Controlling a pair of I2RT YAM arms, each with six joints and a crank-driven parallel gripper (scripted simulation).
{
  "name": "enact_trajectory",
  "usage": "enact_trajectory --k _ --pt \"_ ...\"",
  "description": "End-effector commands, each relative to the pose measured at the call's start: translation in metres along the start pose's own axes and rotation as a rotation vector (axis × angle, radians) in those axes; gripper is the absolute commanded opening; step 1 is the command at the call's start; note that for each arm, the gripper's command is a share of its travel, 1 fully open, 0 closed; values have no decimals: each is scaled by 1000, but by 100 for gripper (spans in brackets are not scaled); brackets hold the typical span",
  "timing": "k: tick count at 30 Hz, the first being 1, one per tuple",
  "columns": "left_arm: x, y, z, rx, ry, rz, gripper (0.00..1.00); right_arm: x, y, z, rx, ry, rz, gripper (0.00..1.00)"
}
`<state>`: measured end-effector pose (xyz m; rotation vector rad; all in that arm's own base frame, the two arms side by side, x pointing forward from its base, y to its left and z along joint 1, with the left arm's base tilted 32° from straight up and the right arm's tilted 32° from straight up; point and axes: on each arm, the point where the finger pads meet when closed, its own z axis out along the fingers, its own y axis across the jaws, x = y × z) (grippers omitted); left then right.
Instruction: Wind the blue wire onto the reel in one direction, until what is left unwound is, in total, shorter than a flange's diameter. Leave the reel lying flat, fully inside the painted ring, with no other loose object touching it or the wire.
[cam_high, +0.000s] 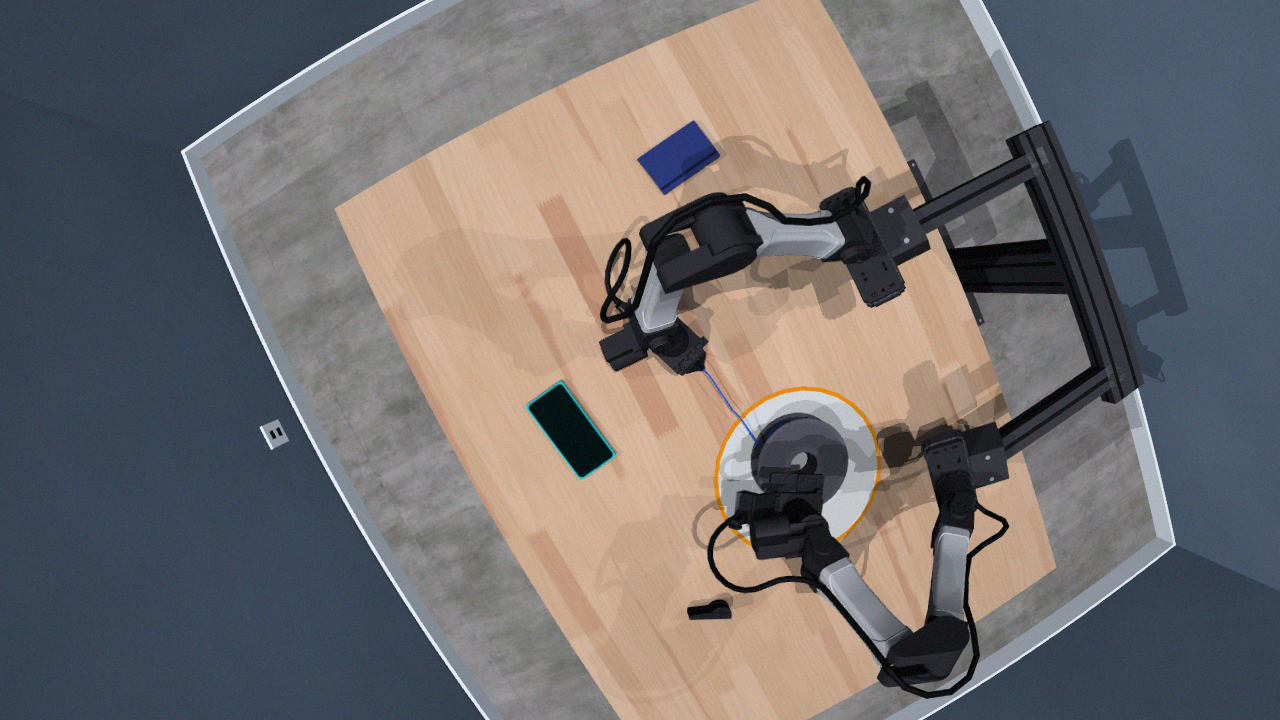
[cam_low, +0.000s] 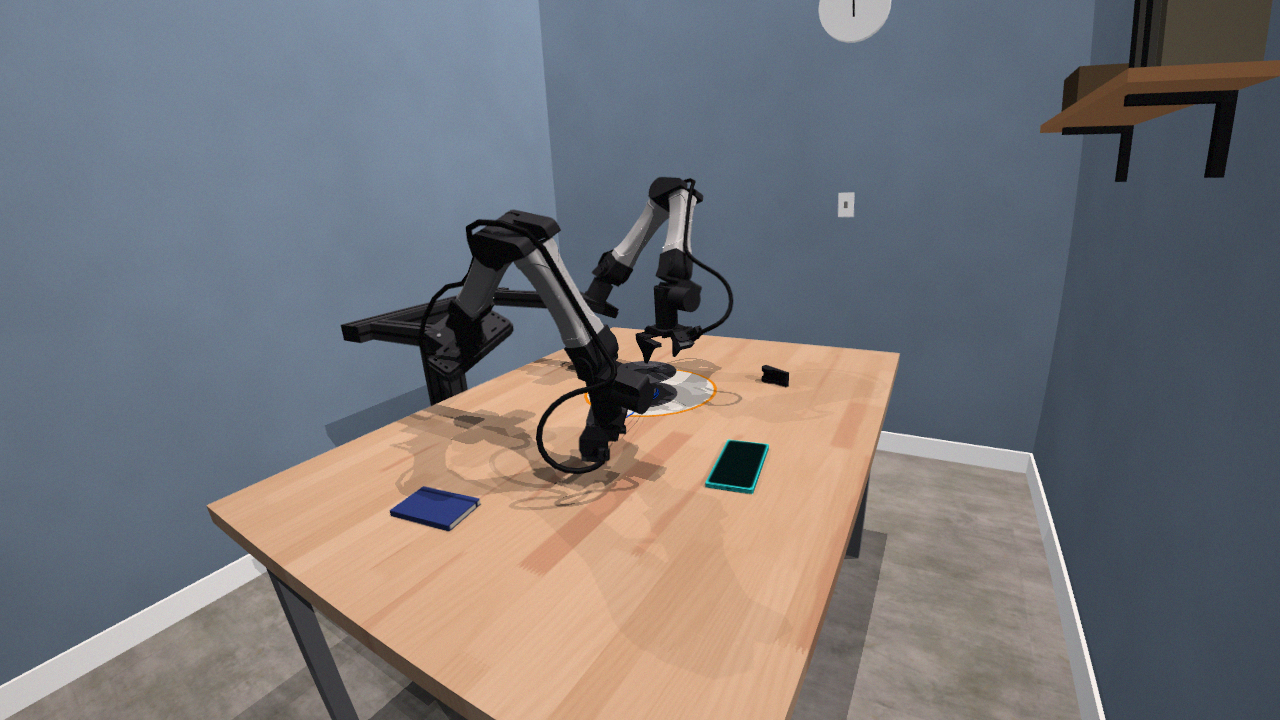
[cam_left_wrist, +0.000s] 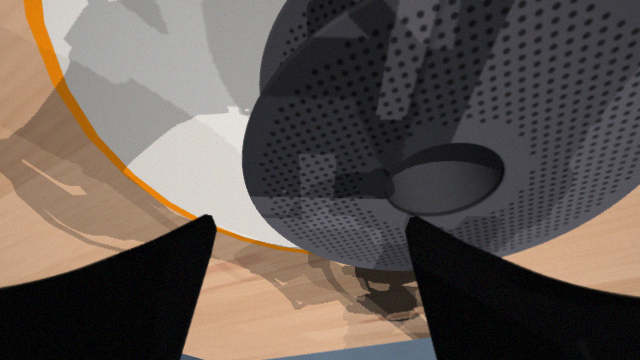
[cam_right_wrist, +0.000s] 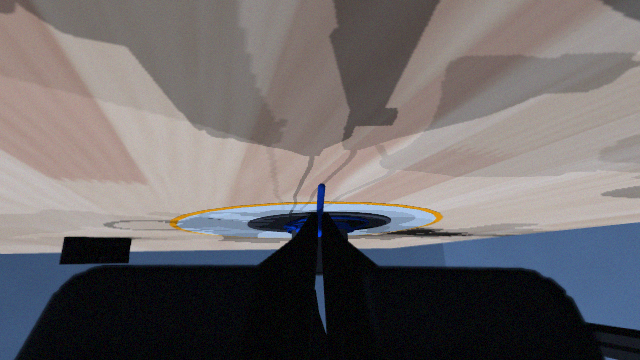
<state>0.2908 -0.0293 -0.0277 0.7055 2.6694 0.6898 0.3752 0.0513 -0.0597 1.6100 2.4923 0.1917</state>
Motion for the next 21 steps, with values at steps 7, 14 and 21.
enact_trajectory --k 7,14,21 --pt "-8 -4 2 10 -7 28 97 -4 6 -12 -35 -13 -3 0" --pt "-11 -1 35 10 -7 28 97 -4 7 -11 -35 -13 -1 0" --pt "-16 1 38 10 -7 28 97 -4 8 -11 -35 -13 -1 0"
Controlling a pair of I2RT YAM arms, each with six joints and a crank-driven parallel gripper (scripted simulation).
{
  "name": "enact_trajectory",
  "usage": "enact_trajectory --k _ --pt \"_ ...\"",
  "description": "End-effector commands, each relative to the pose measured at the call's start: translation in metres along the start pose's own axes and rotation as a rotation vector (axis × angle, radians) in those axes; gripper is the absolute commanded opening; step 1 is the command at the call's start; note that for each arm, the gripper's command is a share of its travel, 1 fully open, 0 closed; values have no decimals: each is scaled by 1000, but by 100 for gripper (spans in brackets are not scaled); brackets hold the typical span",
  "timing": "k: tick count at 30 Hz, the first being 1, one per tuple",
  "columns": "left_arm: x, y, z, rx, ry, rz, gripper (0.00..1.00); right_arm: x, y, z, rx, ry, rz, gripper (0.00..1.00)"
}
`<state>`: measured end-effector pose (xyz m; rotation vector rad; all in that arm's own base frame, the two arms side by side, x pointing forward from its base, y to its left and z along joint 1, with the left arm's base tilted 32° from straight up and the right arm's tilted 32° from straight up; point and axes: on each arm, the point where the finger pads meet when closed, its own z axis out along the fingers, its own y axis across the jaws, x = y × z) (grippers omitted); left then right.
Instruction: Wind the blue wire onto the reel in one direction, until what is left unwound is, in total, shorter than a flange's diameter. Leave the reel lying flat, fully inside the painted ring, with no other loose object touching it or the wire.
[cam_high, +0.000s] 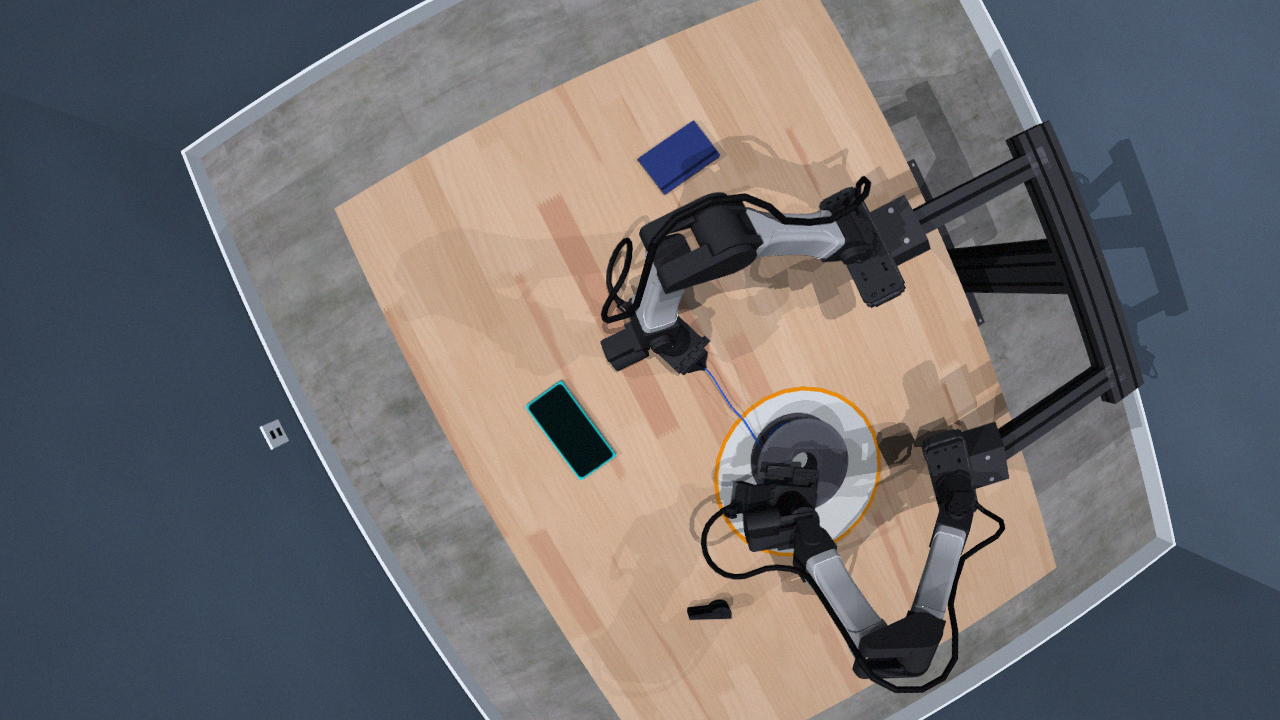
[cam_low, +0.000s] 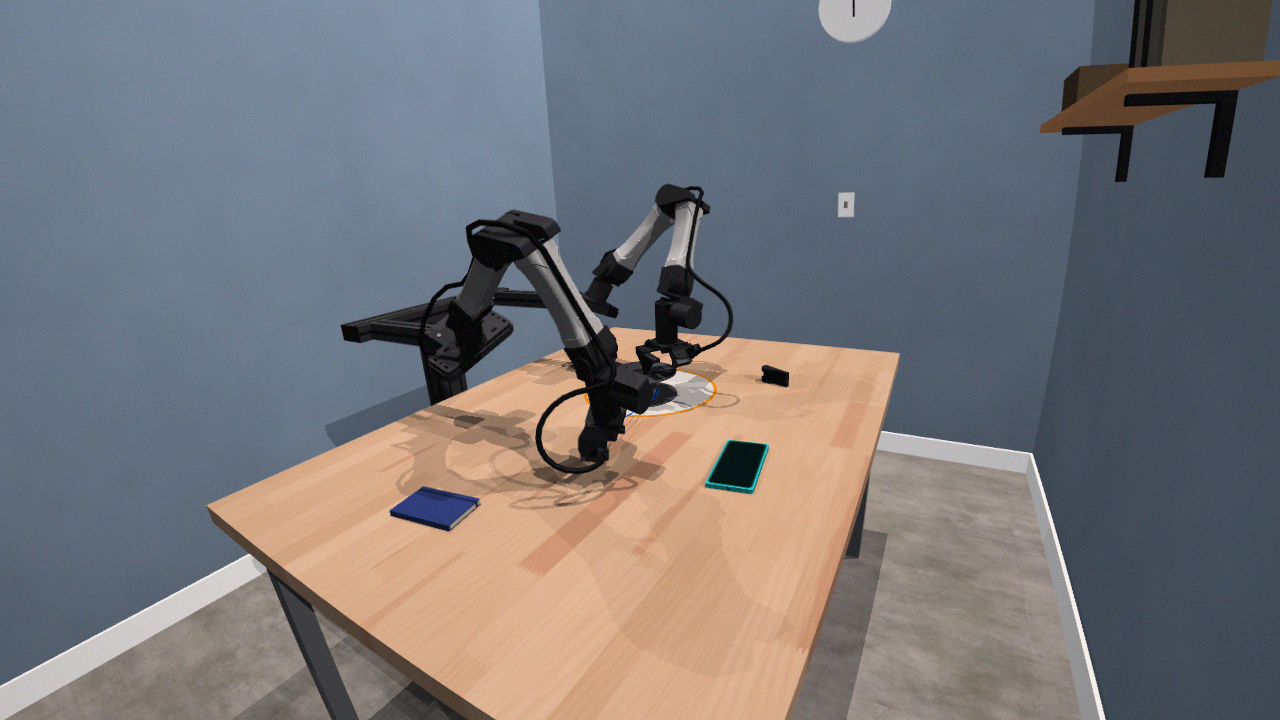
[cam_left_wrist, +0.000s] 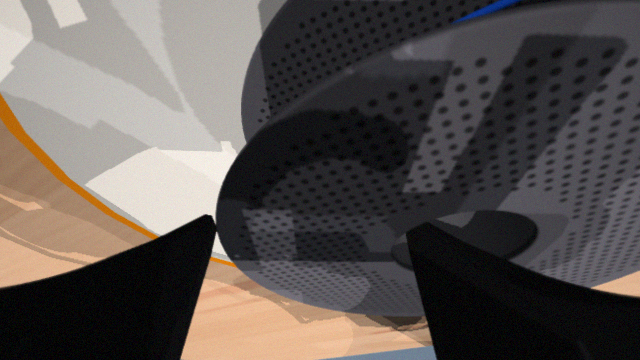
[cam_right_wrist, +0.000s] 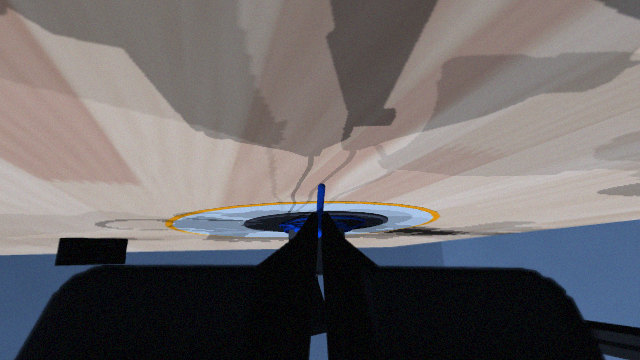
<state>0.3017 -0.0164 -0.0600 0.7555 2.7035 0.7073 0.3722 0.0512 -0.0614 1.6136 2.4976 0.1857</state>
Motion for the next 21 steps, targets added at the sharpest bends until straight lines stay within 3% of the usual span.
enact_trajectory --k 1,7,21 --pt "-19 5 0 -2 -47 -10 97 -6 11 -12 -42 -16 -1 0" --pt "-16 5 -4 -2 -47 -10 97 -6 13 -12 -43 -14 1 0" --pt "-16 5 -4 -2 -47 -10 75 -9 15 -12 -45 -3 5 0"
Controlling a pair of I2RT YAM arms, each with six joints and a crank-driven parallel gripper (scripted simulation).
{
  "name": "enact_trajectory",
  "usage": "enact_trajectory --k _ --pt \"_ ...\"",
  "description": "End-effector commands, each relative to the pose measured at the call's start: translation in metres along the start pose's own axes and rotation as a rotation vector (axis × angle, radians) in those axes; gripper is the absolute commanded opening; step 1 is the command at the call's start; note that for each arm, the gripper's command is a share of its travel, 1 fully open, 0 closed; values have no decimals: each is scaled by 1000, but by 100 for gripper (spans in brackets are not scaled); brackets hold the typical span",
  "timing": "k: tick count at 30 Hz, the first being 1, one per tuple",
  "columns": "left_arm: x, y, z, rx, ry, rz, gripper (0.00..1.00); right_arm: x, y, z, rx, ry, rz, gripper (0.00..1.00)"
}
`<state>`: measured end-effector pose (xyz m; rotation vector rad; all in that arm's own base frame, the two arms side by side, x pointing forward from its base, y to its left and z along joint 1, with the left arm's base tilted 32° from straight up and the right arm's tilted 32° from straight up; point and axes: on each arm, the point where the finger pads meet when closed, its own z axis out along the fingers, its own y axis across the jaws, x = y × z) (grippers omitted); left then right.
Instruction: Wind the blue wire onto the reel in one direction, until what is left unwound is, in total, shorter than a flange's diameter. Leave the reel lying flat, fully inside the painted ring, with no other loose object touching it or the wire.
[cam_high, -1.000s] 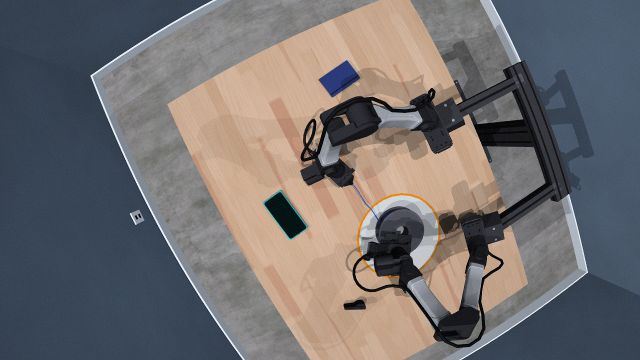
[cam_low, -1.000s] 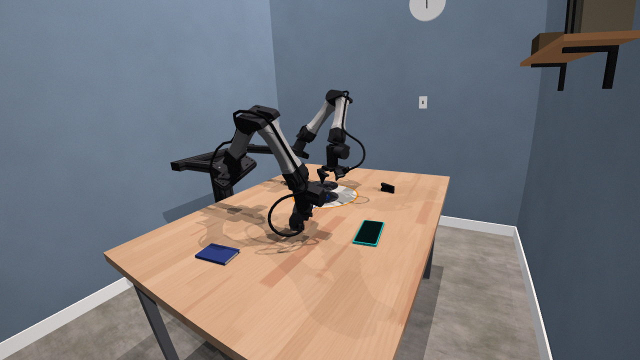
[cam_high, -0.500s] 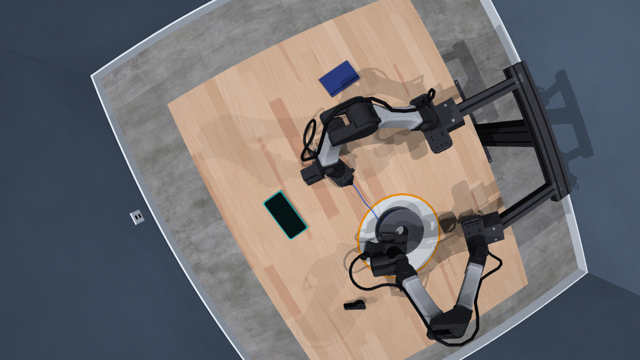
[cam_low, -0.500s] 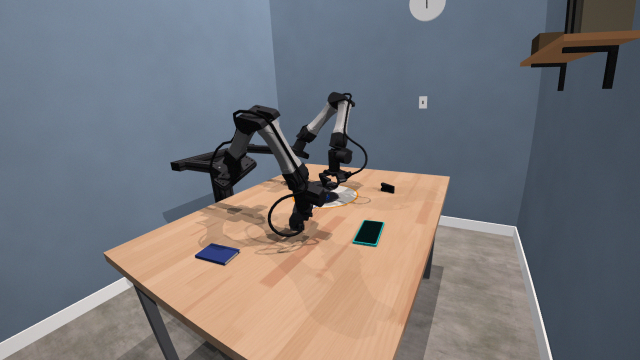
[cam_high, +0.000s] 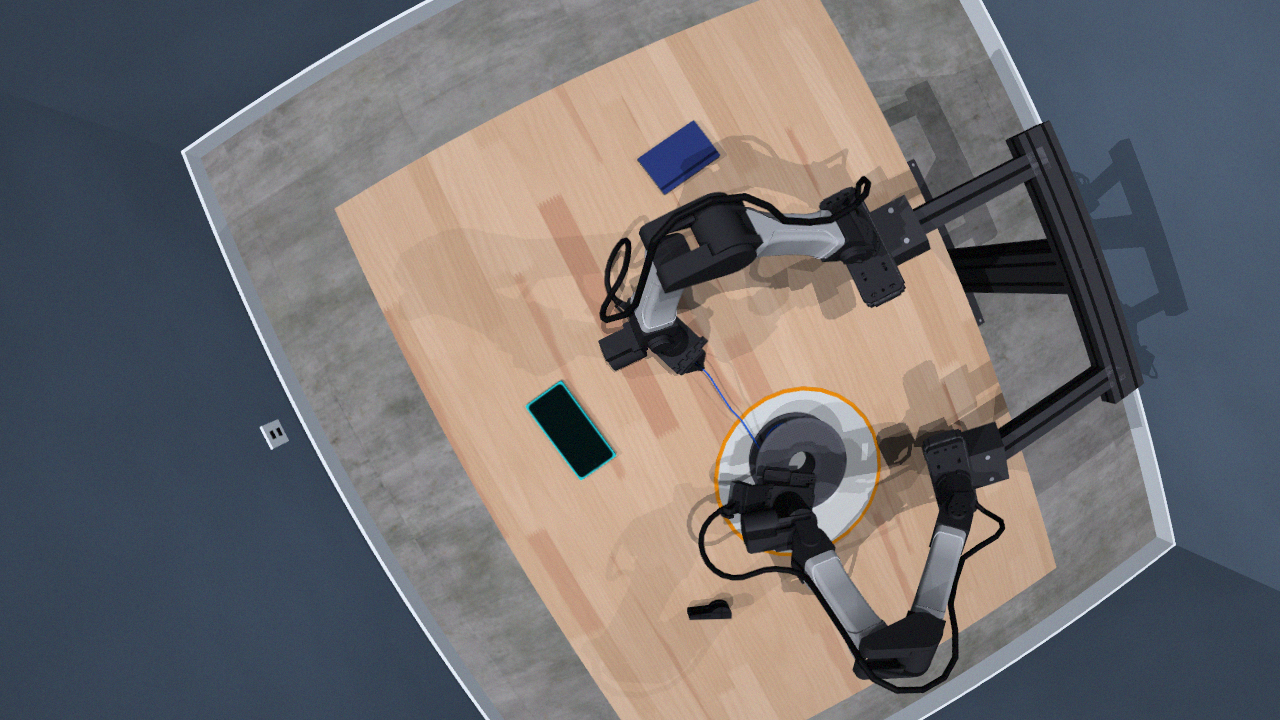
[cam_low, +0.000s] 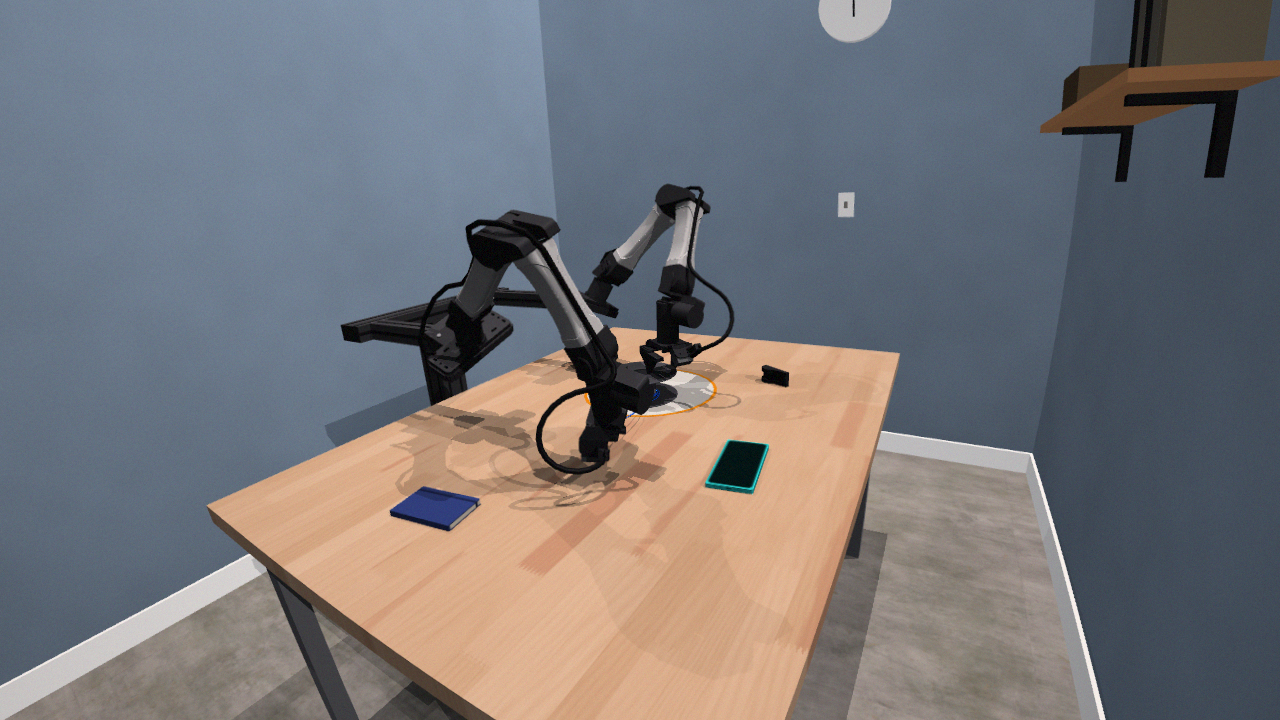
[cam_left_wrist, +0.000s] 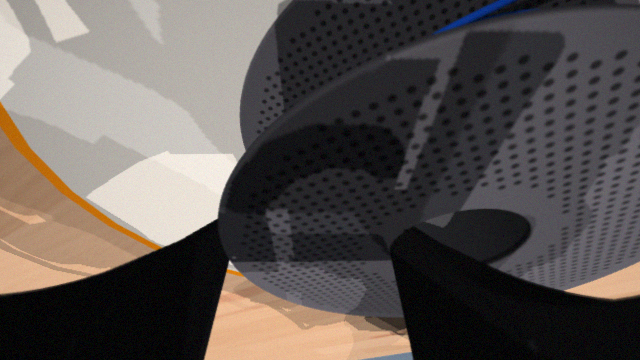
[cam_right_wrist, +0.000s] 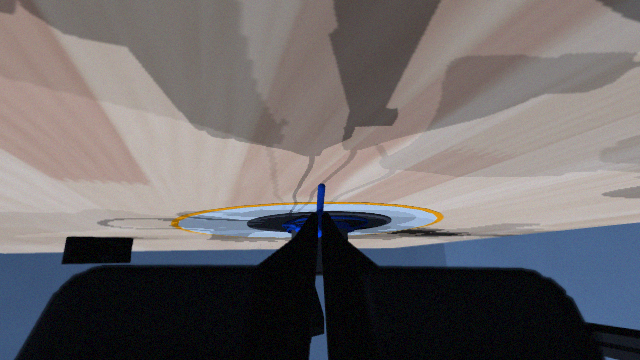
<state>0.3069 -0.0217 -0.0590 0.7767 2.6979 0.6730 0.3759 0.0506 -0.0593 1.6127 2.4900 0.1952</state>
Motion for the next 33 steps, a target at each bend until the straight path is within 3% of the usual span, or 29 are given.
enact_trajectory --k 1,3,13,25,33 --pt "-9 6 -3 -23 -30 -20 73 -7 11 -11 -36 -1 3 0" --pt "-9 6 -3 -23 -30 -20 70 -6 10 -10 -36 -1 -1 0" --pt "-9 9 2 -23 -30 -20 70 -3 6 -8 -36 1 1 0" --pt "23 53 1 -23 -30 -20 70 -3 7 -7 -50 -42 -22 0" --pt "34 61 2 -23 -30 -20 70 -7 12 -10 -55 -89 -24 0"
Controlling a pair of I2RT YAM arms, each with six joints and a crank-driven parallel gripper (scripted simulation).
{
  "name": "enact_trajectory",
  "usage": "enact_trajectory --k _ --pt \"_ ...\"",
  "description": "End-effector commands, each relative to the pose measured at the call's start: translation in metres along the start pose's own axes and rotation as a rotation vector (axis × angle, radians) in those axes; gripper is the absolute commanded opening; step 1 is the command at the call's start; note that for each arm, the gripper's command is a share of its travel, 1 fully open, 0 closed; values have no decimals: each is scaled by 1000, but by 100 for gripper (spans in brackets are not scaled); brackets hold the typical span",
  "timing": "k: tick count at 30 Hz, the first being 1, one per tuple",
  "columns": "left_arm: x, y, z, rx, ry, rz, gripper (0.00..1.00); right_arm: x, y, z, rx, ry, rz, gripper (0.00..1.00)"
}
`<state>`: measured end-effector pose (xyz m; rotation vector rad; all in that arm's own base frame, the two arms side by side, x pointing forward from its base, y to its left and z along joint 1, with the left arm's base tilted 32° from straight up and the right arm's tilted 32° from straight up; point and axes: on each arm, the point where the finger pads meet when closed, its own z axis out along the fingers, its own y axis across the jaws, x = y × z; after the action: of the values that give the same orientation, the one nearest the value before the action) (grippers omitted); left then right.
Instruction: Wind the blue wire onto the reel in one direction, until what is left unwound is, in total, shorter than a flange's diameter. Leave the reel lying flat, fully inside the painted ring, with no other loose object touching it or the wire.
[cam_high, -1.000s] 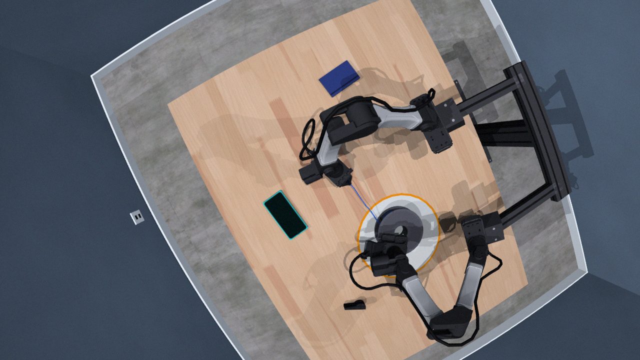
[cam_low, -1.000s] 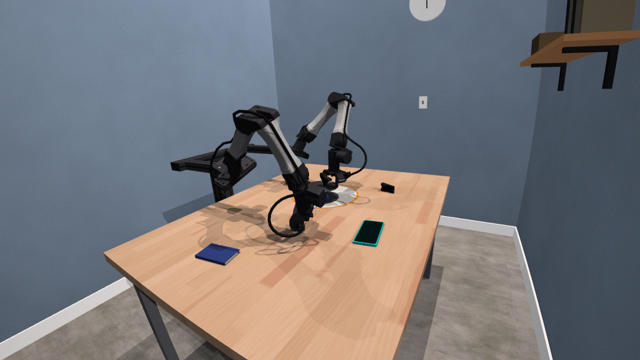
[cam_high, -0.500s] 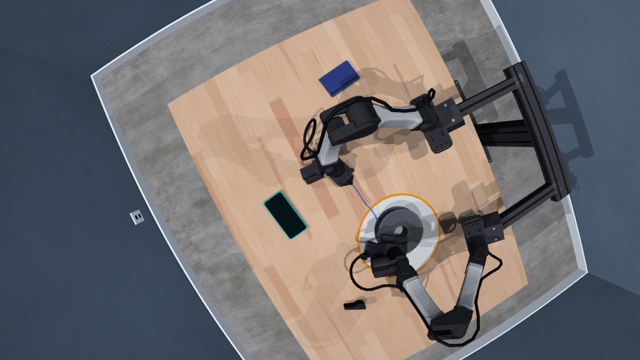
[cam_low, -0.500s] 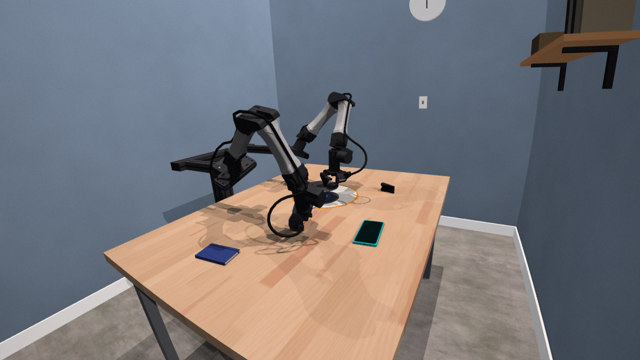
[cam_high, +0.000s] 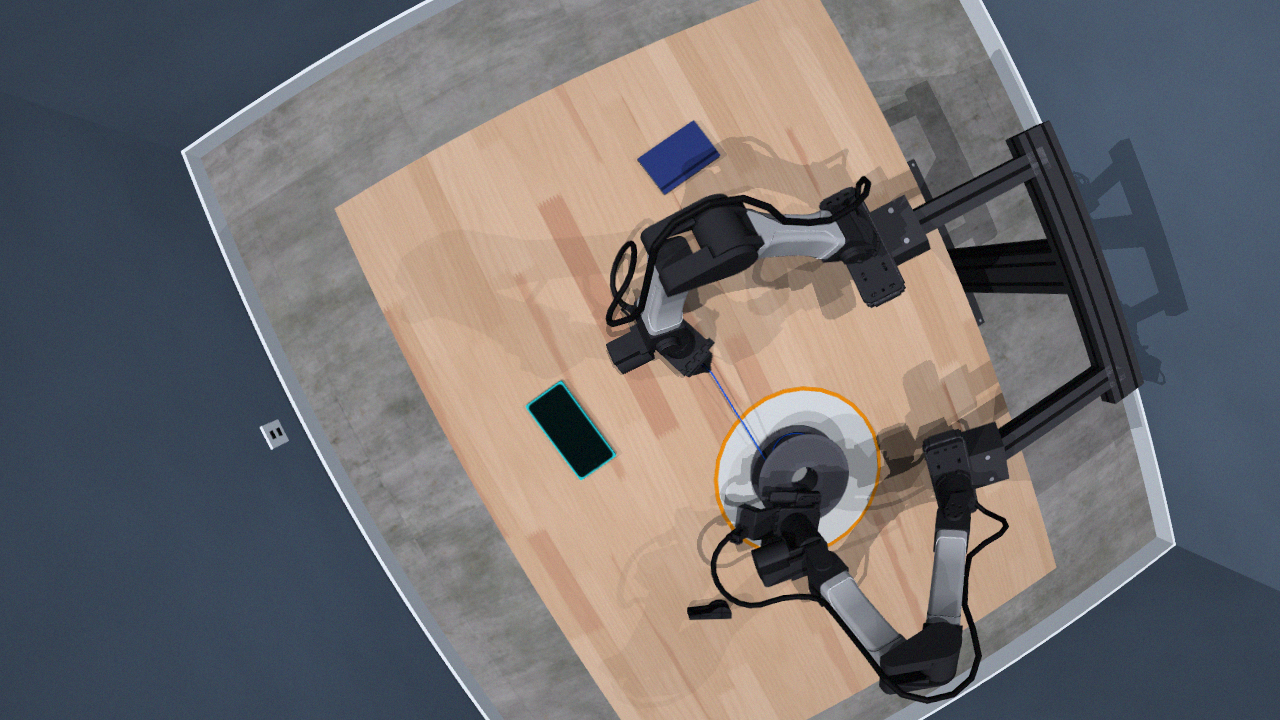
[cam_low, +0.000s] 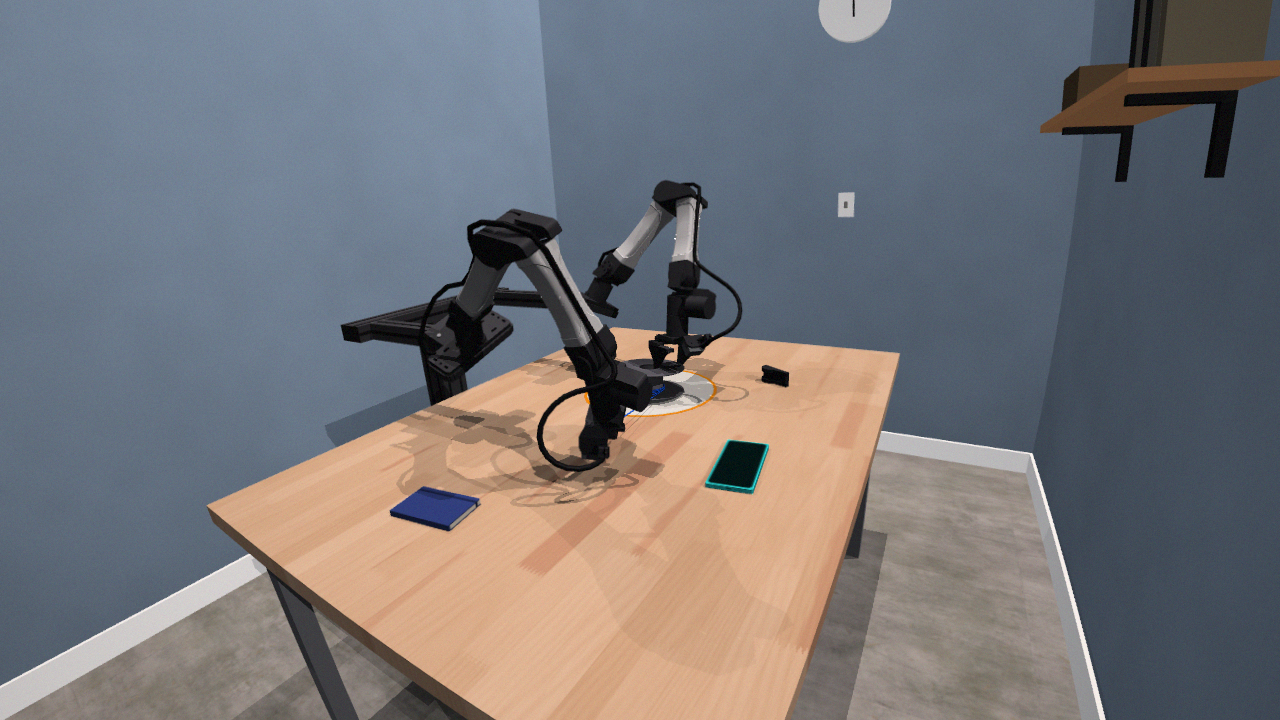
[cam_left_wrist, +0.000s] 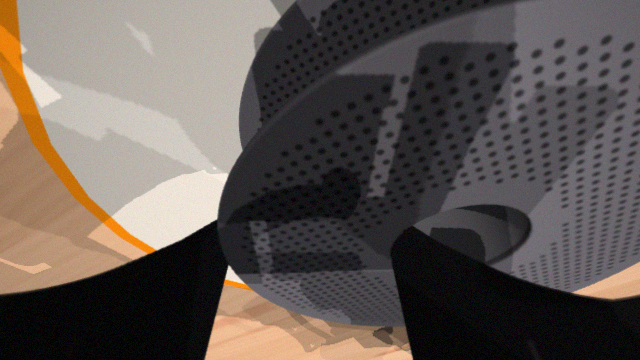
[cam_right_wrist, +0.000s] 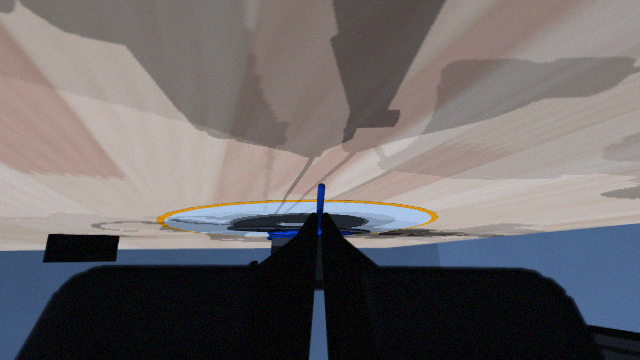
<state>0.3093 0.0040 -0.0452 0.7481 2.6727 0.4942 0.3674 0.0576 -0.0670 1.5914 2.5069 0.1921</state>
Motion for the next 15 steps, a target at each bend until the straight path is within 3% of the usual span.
enact_trajectory --k 1,11,15 --pt "23 35 -2 -116 57 27 70 -18 19 -16 -56 -94 -5 0" --pt "19 29 -1 -116 57 21 70 -23 23 -19 -56 -91 -9 0" --pt "30 27 -1 -119 50 -104 70 -17 22 -16 -59 -72 3 0"
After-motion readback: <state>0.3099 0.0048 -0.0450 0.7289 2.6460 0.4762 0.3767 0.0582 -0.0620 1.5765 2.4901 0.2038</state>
